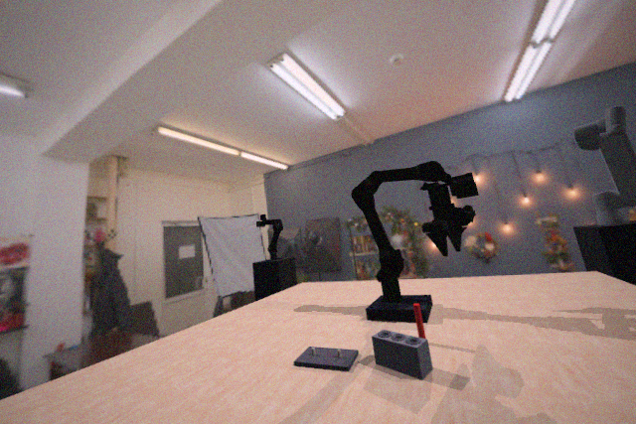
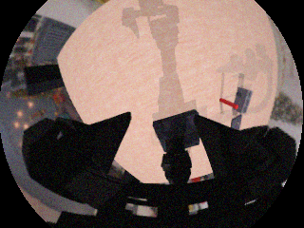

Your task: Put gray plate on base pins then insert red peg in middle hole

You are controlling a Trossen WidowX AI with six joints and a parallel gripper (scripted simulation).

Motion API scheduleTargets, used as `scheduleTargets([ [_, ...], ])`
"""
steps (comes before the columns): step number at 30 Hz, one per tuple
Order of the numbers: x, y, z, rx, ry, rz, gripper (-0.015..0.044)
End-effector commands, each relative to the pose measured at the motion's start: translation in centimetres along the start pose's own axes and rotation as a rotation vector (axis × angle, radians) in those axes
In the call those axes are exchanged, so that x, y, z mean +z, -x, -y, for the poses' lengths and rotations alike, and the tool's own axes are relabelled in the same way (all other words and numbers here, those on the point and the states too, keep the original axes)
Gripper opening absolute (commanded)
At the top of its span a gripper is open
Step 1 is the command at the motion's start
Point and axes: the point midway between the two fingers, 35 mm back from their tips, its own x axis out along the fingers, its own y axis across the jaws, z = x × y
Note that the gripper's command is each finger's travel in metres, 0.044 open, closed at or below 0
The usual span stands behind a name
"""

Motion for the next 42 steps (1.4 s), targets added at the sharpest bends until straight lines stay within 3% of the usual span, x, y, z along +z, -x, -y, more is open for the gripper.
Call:
scheduleTargets([
  [1,0.1,0.2,0.1,-0.012,0.028,0.003,0.044],
  [12,4.5,1.4,7.2,-0.028,-0.085,0.036,0.044],
  [19,6.7,1.3,16.5,-0.048,-0.105,0.051,0.044],
  [25,5.9,0.7,24.8,-0.042,-0.042,0.042,0.044],
  [31,2.0,0.0,33.2,-0.044,0.021,0.007,0.044],
  [39,1.5,-0.3,34.4,-0.043,0.028,0.002,0.044],
  [42,1.6,-3.3,34.7,-0.044,0.028,0.002,0.044],
])
